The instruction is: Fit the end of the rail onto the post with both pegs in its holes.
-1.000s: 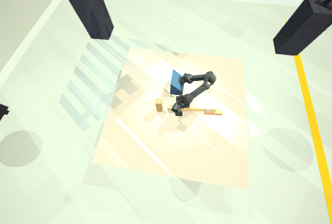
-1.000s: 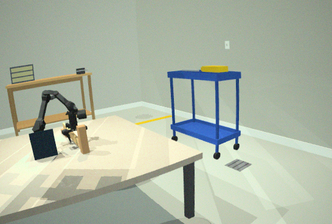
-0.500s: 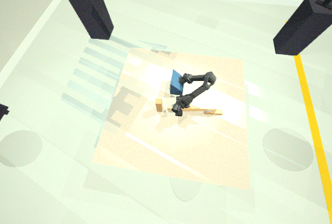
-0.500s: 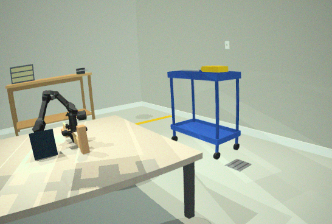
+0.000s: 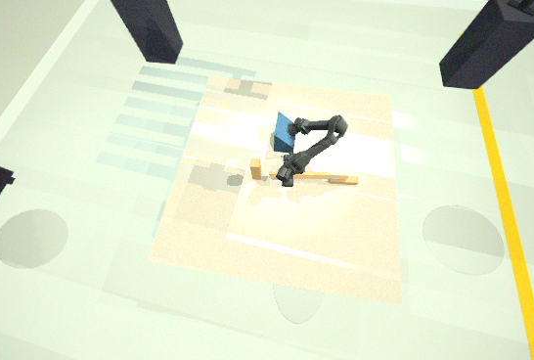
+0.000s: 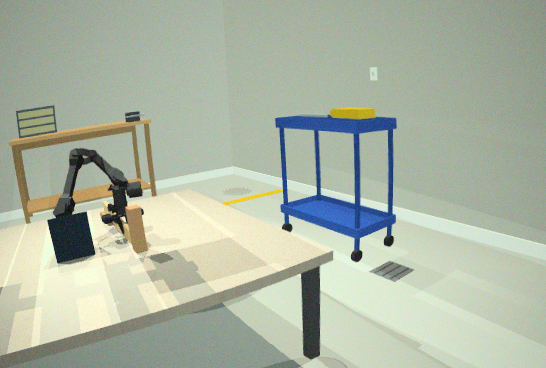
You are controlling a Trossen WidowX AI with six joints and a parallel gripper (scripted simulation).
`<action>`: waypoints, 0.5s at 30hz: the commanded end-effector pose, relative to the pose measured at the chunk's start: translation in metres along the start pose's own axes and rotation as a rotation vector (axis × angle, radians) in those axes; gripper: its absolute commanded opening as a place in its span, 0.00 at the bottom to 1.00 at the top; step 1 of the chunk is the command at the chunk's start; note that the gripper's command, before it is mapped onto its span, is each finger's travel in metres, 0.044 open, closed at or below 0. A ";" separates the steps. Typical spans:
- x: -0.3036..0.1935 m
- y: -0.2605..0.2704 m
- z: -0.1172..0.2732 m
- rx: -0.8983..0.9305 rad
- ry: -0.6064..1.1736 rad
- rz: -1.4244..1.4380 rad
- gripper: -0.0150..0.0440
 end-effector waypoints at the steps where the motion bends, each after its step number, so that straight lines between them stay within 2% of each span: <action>1: 0.000 0.000 0.000 -0.002 -0.005 -0.003 0.25; 15: -0.001 0.000 0.004 -0.002 -0.005 -0.003 0.25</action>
Point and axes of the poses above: the point midway between the two fingers, 35 mm back from their tips, its own z axis back along the fingers, its own y axis across the jaws, x = y × z, the point moved 6 cm from there along z, back along the fingers, and after that the axes turned 10 degrees about z, right-handed, at the moved point
